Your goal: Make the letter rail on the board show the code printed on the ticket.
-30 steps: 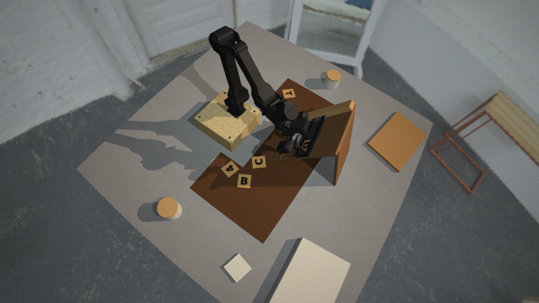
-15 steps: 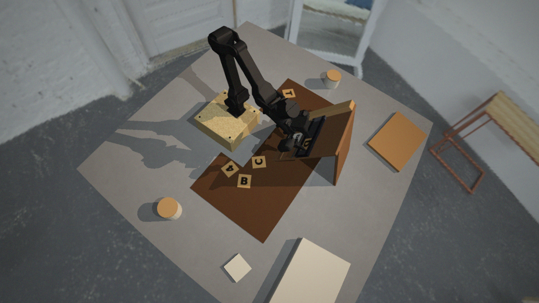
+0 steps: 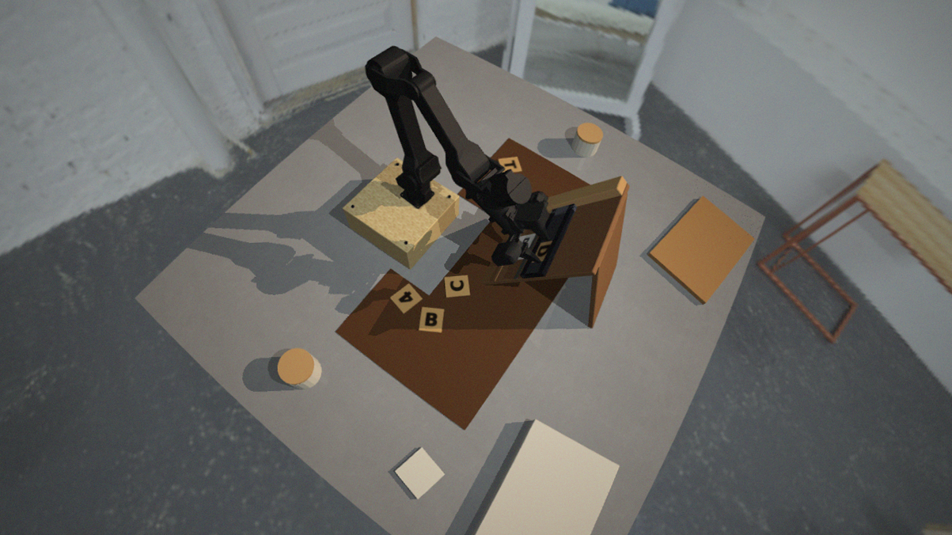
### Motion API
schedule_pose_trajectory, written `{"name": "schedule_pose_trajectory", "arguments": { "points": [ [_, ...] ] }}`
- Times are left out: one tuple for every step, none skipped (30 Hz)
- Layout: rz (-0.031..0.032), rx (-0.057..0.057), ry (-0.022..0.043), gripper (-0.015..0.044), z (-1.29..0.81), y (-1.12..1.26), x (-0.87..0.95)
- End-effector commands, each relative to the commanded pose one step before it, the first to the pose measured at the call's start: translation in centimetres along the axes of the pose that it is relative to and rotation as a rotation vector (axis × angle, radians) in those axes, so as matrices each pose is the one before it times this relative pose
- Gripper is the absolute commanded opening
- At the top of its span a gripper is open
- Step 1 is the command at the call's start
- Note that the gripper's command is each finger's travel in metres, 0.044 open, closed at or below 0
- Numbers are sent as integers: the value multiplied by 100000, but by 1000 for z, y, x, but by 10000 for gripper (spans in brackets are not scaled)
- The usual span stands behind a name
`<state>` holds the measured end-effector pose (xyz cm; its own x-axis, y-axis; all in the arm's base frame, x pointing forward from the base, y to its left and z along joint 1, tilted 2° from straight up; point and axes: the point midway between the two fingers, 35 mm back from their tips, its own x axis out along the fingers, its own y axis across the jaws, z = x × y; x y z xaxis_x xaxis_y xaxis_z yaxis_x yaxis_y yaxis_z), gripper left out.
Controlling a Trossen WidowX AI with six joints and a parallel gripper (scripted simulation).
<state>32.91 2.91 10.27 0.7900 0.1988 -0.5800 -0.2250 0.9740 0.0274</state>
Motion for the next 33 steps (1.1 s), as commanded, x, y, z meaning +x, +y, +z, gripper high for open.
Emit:
{"name": "schedule_pose_trajectory", "arguments": {
  "points": [
    [-29, 384, -17, 0, -12, 268, 11],
    [3, 4, 0, 0, 0, 51, 0],
    [3, 4, 0, 0, 0, 49, 0],
    [3, 4, 0, 0, 0, 49, 0],
    [3, 4, 0, 0, 0, 52, 0],
    [3, 4, -1, 0, 0, 53, 0],
    [3, 4, 0, 0, 0, 51, 0],
    [3, 4, 0, 0, 0, 49, 0],
    [3, 4, 0, 0, 0, 49, 0],
    [3, 4, 0, 0, 0, 52, 0],
    [3, 4, -1, 0, 0, 53, 0],
    [3, 4, 0, 0, 0, 51, 0],
    [3, 4, 0, 0, 0, 49, 0],
    [3, 4, 0, 0, 0, 49, 0],
    [3, 4, 0, 0, 0, 52, 0],
    [3, 4, -1, 0, 0, 53, 0],
    [3, 4, 0, 0, 0, 51, 0],
    [3, 4, 0, 0, 0, 49, 0],
    [3, 4, 0, 0, 0, 49, 0],
    [3, 4, 0, 0, 0, 52, 0],
    [3, 4, -1, 0, 0, 53, 0],
    [3, 4, 0, 0, 0, 51, 0],
    [3, 4, 0, 0, 0, 49, 0],
    [3, 4, 0, 0, 0, 49, 0],
    [3, 4, 0, 0, 0, 52, 0],
    [3, 4, 0, 0, 0, 51, 0],
    [3, 4, 0, 0, 0, 51, 0],
    [3, 4, 0, 0, 0, 49, 0],
    [3, 4, 0, 0, 0, 49, 0],
    [3, 4, 0, 0, 0, 48, 0],
    [3, 4, 0, 0, 0, 47, 0],
    [3, 4, 0, 0, 0, 51, 0],
    [3, 4, 0, 0, 0, 50, 0]
  ]
}}
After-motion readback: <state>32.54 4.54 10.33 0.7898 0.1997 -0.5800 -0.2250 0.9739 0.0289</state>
